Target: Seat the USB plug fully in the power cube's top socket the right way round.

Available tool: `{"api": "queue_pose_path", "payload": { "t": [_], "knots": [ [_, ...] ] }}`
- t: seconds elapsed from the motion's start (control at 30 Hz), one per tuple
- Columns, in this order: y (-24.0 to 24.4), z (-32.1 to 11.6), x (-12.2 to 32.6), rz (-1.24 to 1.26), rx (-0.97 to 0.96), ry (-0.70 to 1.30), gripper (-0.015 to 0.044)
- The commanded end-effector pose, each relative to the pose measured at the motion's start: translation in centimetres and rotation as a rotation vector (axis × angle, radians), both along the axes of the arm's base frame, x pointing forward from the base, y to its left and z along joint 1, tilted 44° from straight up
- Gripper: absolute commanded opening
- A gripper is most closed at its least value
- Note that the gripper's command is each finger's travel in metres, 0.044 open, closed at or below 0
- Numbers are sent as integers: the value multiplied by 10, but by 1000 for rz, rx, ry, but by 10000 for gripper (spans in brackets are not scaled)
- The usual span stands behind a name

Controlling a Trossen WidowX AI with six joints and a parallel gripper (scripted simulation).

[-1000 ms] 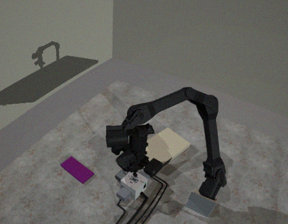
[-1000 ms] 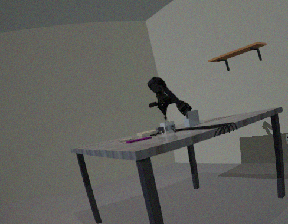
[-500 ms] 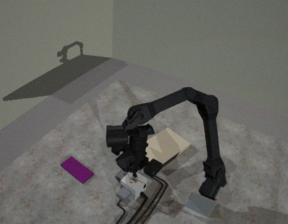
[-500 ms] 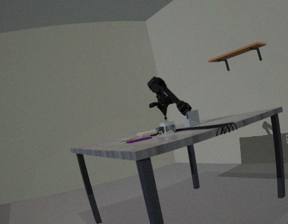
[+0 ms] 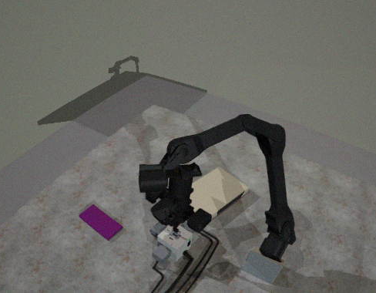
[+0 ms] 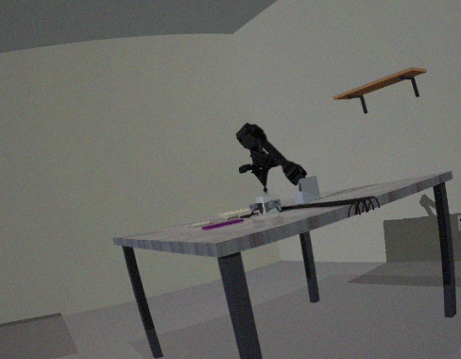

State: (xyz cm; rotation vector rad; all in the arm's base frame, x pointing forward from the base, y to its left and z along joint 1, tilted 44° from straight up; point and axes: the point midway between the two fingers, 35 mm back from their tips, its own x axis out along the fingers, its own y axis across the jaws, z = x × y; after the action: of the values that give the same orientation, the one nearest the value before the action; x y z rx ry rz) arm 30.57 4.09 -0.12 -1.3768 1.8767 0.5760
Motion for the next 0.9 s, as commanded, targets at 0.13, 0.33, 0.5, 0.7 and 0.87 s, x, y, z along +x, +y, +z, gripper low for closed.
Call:
{"api": "queue_pose_path", "payload": {
  "t": [0.13,0.33,0.5,0.7,0.87],
  "knots": [
    [0,-1,0,-1,10,-6,0],
    [0,-2,0,-3,14,-10,0],
    [0,-2,0,-3,14,-10,0],
    [-1,-3,0,-3,14,-10,0],
    [-1,-3,0,-3,14,-10,0]
  ]
}}
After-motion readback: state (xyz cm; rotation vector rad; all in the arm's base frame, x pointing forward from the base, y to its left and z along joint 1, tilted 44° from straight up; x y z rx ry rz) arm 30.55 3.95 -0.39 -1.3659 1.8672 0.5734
